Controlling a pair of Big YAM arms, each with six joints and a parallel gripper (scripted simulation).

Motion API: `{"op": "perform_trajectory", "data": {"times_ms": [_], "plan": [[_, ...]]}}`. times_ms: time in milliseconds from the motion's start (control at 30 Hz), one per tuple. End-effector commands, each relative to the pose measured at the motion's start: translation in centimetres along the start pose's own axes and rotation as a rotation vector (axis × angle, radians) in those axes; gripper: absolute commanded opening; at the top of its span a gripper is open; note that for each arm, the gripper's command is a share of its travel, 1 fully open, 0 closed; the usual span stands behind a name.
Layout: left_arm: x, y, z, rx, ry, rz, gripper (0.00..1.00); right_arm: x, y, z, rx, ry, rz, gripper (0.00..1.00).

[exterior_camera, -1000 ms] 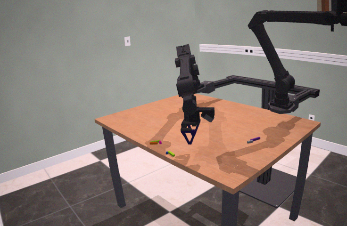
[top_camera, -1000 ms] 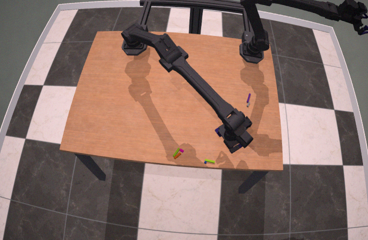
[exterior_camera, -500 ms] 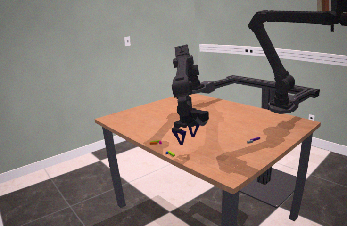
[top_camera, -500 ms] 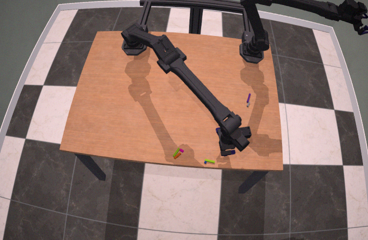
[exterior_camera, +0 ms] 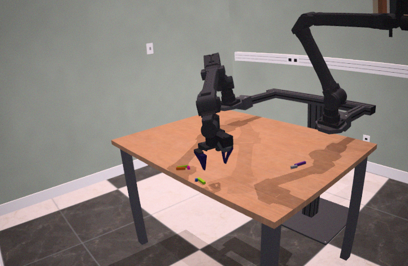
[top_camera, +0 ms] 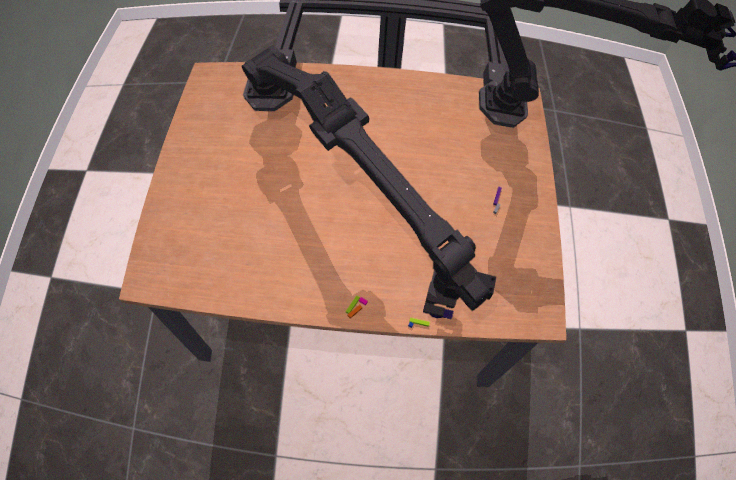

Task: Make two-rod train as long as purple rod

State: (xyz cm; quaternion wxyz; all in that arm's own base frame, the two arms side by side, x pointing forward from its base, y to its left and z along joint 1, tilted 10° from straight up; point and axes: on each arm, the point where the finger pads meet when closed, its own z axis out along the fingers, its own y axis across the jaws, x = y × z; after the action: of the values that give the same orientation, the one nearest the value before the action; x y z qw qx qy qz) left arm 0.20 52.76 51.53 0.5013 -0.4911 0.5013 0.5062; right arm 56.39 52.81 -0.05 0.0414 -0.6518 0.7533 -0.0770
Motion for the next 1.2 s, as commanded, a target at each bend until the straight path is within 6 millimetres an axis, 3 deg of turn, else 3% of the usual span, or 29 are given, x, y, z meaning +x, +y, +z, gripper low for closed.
{"op": "perform_trajectory", "data": {"times_ms": [0,1167], "plan": [[-1.6,0.7,-0.5,-0.017,-0.044,-0.015,1.00,-0.6,-1.5,-1.4,0.016,-0.027,0.117,1.00],[-1.6,0.7,-0.5,-0.017,-0.044,-0.015,1.00,2.1,-5.7,-3.4,0.010,-0.061,1.057,1.00]]}}
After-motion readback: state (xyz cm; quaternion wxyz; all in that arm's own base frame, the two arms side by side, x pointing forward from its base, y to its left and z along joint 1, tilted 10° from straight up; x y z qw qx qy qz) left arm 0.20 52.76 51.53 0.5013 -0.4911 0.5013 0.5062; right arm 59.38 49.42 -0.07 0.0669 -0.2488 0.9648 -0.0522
